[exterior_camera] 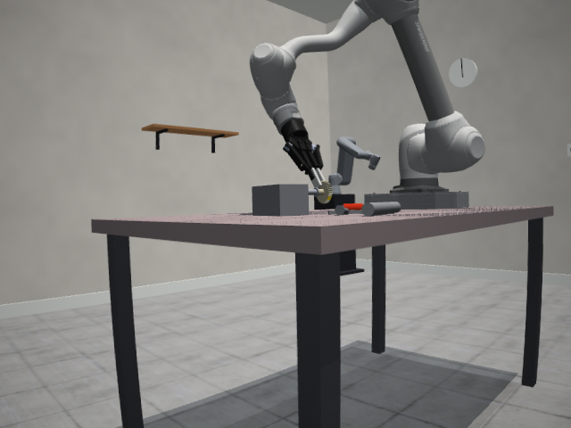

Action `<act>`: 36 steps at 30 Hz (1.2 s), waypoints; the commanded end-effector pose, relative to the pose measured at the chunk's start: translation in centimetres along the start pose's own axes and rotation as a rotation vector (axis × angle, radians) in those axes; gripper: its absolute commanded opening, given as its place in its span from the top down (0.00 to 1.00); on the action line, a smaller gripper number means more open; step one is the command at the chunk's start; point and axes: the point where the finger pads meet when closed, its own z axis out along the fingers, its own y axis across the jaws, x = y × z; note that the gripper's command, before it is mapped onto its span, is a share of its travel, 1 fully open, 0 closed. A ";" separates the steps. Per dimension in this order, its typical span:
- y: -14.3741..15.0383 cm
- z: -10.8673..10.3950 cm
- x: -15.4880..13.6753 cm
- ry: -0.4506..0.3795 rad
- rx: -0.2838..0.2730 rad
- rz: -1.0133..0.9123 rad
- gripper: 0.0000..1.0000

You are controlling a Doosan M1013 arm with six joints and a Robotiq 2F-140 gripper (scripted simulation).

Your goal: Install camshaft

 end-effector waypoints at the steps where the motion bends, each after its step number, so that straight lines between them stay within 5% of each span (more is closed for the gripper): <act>1: 0.0 0.0 0.0 0.000 0.000 0.000 0.95; 36: -1.1 0.0 0.0 0.000 0.000 0.000 0.95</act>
